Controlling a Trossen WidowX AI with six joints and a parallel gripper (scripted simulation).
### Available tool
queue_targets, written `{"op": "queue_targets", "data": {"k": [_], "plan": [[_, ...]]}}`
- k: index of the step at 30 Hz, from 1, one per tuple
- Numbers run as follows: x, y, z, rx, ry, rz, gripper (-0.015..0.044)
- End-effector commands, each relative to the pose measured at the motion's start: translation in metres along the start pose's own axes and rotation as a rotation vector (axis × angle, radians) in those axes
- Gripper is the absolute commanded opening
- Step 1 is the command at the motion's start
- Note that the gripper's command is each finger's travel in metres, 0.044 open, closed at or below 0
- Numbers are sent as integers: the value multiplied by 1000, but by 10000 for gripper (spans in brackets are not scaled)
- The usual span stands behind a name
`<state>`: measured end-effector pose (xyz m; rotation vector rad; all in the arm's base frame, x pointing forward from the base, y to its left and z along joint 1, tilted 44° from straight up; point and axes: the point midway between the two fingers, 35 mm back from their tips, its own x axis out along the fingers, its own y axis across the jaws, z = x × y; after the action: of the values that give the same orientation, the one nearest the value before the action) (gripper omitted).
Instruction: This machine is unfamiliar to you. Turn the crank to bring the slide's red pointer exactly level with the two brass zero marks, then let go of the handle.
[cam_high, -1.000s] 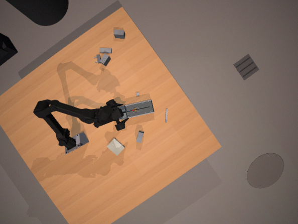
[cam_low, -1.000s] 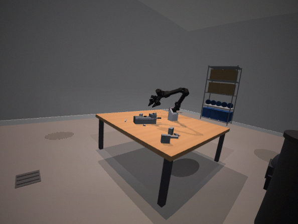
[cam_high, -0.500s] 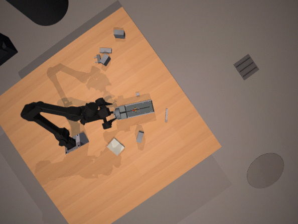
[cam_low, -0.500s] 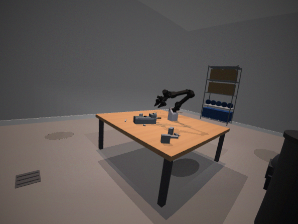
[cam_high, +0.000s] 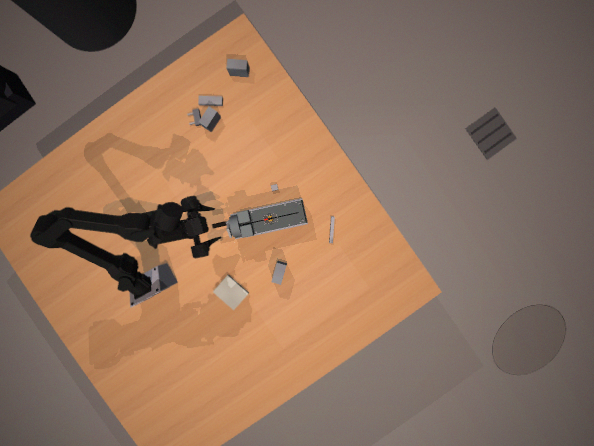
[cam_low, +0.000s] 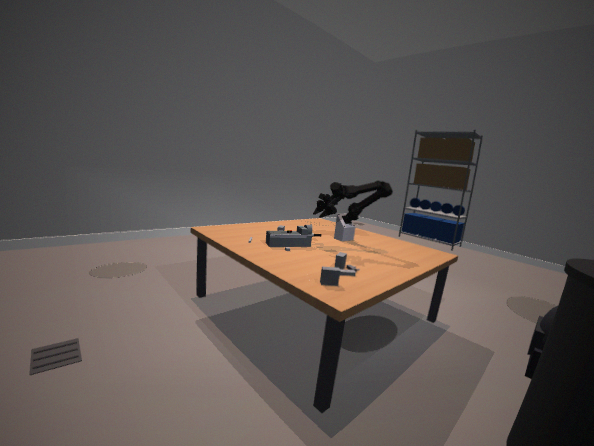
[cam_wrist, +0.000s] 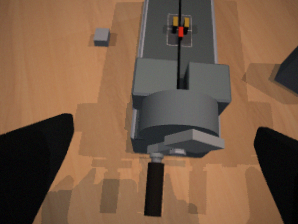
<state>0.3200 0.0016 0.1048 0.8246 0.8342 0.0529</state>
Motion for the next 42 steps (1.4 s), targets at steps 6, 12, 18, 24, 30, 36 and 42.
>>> {"op": "queue_targets", "data": {"k": [6,12,18,24,30,36,42], "plan": [[30,-1,-28,6,10,-7,440],[47,-1,-49,8,9,-4,440],[58,0,-66,11,7,1,440],[63,0,-70,11,7,1,440],[71,0,-76,11,8,0,440],[78,0,-83,11,8,0,440],[85,0,-90,12,9,0,440]]}}
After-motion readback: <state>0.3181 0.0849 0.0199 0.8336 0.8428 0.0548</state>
